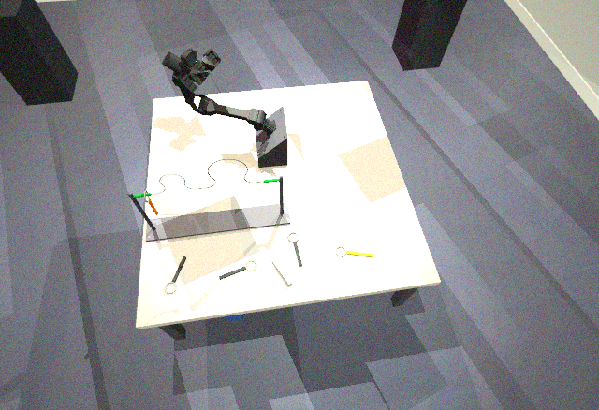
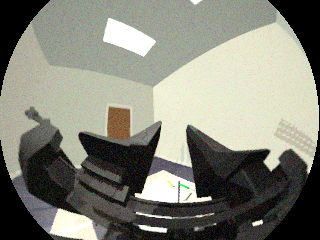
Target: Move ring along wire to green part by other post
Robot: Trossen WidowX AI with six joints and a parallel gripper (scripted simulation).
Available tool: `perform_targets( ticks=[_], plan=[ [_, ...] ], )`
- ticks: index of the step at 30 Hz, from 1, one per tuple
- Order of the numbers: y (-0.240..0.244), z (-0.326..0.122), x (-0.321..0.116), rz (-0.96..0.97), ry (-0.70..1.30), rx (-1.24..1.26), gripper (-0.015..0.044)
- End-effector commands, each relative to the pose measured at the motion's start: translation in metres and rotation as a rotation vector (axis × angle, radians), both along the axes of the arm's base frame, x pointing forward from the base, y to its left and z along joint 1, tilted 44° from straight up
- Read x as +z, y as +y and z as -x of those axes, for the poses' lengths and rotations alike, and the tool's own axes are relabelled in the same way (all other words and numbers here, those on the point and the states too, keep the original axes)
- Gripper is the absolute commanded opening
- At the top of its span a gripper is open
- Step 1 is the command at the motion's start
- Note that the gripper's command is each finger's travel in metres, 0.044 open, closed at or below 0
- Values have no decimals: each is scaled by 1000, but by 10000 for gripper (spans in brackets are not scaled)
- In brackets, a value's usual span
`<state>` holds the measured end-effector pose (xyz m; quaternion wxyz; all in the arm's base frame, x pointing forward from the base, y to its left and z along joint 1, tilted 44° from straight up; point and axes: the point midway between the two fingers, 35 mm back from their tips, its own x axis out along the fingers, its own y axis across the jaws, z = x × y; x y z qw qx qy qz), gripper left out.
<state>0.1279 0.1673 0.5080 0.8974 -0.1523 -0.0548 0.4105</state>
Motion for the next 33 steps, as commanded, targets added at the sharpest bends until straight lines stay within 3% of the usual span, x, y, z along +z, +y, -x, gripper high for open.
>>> perform_targets(
  ticks=[1,16,33],
  plan=[
    [2,-20,4,8,-22,-61,160],
    [-29,-115,15,43,-101,-337,160],
    [-128,-206,20,116,-183,-617,160]
  ],
)
